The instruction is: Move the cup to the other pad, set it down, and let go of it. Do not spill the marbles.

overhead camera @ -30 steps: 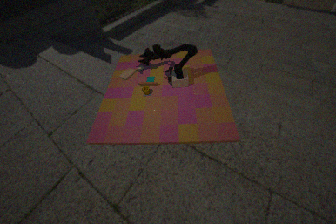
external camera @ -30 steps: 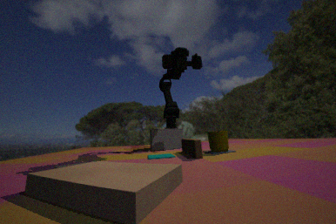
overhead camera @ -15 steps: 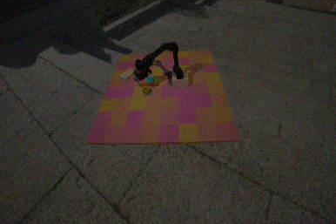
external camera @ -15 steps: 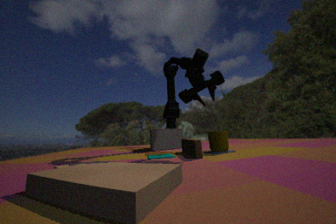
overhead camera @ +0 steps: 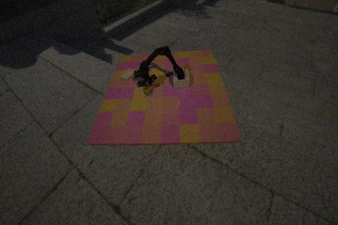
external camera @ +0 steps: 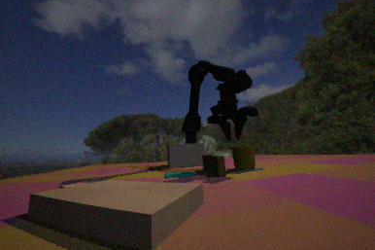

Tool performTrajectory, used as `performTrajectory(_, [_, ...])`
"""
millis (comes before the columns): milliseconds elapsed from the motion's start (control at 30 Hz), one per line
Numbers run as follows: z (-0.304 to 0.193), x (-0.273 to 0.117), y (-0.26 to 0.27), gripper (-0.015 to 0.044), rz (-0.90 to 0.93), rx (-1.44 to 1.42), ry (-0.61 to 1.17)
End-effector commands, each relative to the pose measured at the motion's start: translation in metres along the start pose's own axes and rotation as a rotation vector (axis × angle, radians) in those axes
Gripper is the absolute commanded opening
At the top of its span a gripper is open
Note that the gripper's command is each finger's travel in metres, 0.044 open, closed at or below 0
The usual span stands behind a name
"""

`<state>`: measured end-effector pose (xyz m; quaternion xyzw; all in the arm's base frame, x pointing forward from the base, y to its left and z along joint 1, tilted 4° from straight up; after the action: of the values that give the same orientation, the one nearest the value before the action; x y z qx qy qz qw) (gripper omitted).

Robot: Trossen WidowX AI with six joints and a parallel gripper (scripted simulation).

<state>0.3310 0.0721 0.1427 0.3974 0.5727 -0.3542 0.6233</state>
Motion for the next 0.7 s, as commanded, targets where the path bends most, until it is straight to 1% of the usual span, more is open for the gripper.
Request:
performTrajectory(0, [0.000,0.003,0.002,0.0167,0.004,0.005,0.001])
performTrajectory(667, [-0.001,0.035,0.002,0.0167,0.004,0.005,0.001])
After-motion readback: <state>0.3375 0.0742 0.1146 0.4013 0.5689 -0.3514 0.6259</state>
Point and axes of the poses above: the point midway between the two fingers, 35 mm back from their tips, its own x axis out along the fingers, its own y axis across the jaws, z = x × y, the point moved 9 cm from there along -x, back along the fingers, and after that the axes turned 2 degrees about x, right-handed, at the moved point
